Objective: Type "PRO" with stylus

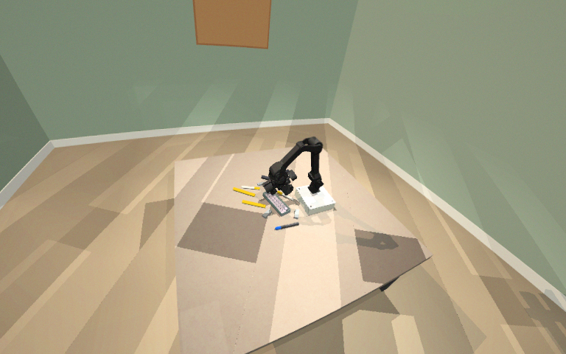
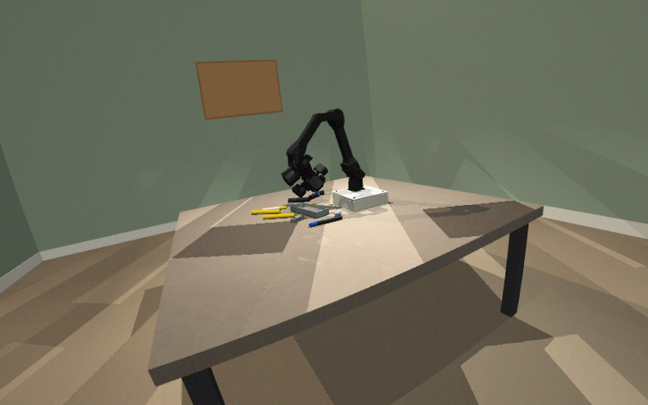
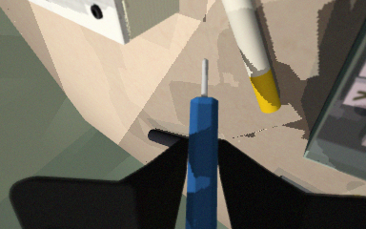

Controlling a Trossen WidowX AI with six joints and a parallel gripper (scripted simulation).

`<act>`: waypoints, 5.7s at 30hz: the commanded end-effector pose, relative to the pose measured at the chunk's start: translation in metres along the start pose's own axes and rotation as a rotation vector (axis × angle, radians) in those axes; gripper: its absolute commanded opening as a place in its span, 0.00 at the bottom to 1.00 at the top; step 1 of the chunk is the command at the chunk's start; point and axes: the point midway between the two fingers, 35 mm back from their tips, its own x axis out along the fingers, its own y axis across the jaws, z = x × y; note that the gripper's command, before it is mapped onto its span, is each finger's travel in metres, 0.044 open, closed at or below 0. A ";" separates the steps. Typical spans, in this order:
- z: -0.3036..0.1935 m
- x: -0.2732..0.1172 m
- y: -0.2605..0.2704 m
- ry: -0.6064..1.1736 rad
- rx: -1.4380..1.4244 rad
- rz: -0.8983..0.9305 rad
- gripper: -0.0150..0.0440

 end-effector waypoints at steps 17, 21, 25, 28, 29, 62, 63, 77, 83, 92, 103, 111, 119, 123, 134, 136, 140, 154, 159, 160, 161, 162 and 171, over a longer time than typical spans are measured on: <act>0.027 -0.044 -0.008 0.336 0.143 -0.210 0.25; 0.034 -0.055 -0.010 0.398 0.173 -0.279 0.25; 0.041 -0.066 -0.011 0.454 0.203 -0.354 0.25; 0.047 -0.074 -0.011 0.491 0.225 -0.416 0.25; 0.049 -0.077 -0.011 0.503 0.232 -0.437 0.25; 0.073 -0.061 -0.029 0.539 0.256 -0.515 0.25; 0.072 -0.061 -0.029 0.539 0.256 -0.515 0.30; 0.073 -0.058 -0.030 0.539 0.256 -0.515 0.39; 0.075 -0.055 -0.032 0.539 0.256 -0.515 0.39; 0.077 -0.052 -0.034 0.539 0.256 -0.515 0.39; 0.078 -0.049 -0.036 0.539 0.256 -0.515 0.39; 0.080 -0.047 -0.037 0.539 0.256 -0.515 0.39; 0.081 -0.044 -0.039 0.539 0.256 -0.515 0.39; 0.081 -0.046 -0.038 0.539 0.256 -0.515 0.39; 0.073 -0.060 -0.029 0.539 0.256 -0.515 0.39; 0.068 -0.067 -0.024 0.539 0.256 -0.515 0.39; 0.063 -0.075 -0.018 0.539 0.256 -0.515 0.39; 0.068 -0.082 -0.027 0.539 0.257 -0.513 0.25; 0.070 -0.090 -0.033 0.541 0.258 -0.516 0.25; 0.070 -0.090 -0.033 0.541 0.258 -0.516 0.25; 0.070 -0.089 -0.033 0.541 0.258 -0.516 0.25; 0.071 -0.087 -0.034 0.541 0.258 -0.516 0.25; 0.079 -0.075 -0.042 0.541 0.258 -0.516 0.25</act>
